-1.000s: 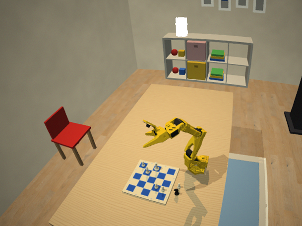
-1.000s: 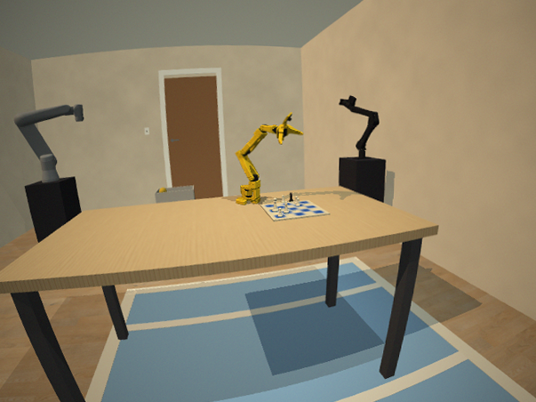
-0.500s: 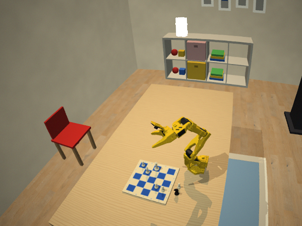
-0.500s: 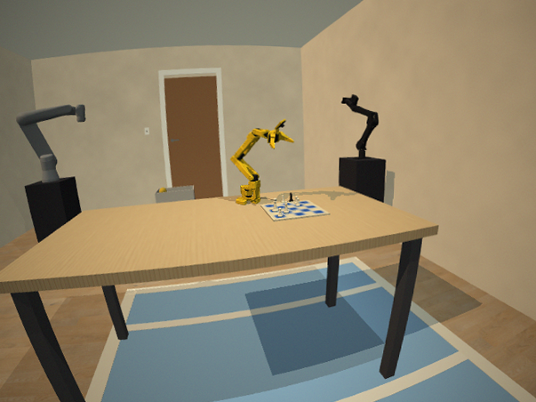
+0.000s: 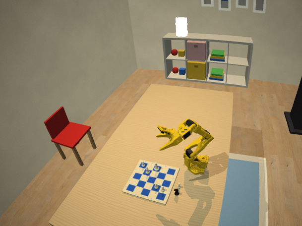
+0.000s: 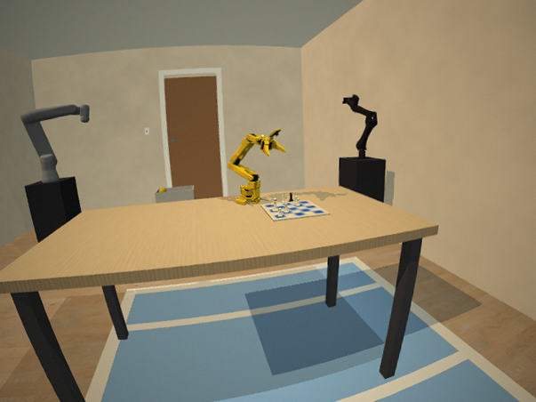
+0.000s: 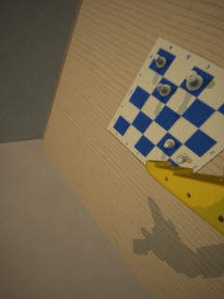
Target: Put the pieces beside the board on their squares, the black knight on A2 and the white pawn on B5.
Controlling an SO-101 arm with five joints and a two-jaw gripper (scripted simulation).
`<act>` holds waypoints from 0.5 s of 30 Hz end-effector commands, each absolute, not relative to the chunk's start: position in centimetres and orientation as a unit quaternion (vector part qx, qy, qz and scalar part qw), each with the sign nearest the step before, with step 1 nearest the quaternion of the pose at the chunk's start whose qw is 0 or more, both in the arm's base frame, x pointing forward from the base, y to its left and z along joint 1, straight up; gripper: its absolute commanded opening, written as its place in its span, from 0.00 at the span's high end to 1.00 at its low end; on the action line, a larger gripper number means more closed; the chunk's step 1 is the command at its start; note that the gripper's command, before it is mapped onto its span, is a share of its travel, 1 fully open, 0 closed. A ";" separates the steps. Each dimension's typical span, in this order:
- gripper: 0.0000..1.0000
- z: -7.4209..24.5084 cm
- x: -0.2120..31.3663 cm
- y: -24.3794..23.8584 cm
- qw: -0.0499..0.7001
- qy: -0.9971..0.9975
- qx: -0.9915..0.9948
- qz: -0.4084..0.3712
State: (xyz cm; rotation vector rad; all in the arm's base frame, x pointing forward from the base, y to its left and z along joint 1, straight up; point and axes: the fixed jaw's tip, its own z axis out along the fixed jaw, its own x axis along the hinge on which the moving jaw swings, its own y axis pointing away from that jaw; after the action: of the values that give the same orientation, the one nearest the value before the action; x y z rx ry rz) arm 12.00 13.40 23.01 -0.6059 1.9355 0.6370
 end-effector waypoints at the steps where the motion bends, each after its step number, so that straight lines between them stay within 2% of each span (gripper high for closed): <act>1: 0.45 21.8 11.6 12.6 0.483 0.800 -0.257 0.246; 4: 0.49 20.1 11.0 11.8 0.476 0.805 -0.273 0.225; 15: 0.54 17.4 10.3 10.5 0.462 0.813 -0.298 0.192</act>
State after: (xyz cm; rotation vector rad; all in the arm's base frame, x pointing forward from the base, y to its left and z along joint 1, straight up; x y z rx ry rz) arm 10.60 11.13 18.59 -0.7133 1.9869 0.5038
